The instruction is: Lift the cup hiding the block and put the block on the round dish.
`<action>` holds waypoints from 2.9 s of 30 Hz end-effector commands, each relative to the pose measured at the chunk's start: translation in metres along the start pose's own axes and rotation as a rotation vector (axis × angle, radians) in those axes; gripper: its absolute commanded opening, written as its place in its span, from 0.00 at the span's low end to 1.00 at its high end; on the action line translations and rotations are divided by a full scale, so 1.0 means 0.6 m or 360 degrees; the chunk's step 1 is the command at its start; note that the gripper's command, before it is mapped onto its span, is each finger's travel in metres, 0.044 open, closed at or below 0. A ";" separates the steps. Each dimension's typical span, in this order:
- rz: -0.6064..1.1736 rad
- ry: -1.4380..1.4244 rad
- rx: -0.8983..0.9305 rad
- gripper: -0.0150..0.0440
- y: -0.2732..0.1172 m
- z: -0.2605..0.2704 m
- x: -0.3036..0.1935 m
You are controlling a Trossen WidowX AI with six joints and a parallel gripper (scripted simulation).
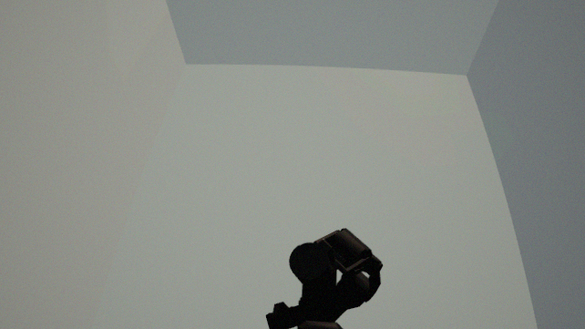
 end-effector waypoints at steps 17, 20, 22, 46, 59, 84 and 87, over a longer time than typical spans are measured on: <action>-0.0005 0.0010 0.0001 1.00 0.049 0.001 0.002; -0.0005 0.0010 0.0001 1.00 0.057 0.001 0.002; -0.0004 0.0010 0.0002 1.00 0.063 0.001 0.002; 0.0002 0.0009 0.0003 0.83 0.106 -0.001 0.001; -0.0002 0.0021 0.0008 0.39 0.095 0.001 0.002; -0.0016 0.0072 0.0034 0.25 0.040 0.005 0.004; -0.0018 0.0079 0.0038 0.25 0.034 0.005 0.004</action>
Point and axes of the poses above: the point midway between the two fingers, 35 mm back from their tips, its own y axis out along the fingers, its own z axis across the jaws, x = y × z, the point moved 10 cm from there along -y, back along the fingers, and after that the axes turned 8 degrees about -y, right-handed, at the moved point
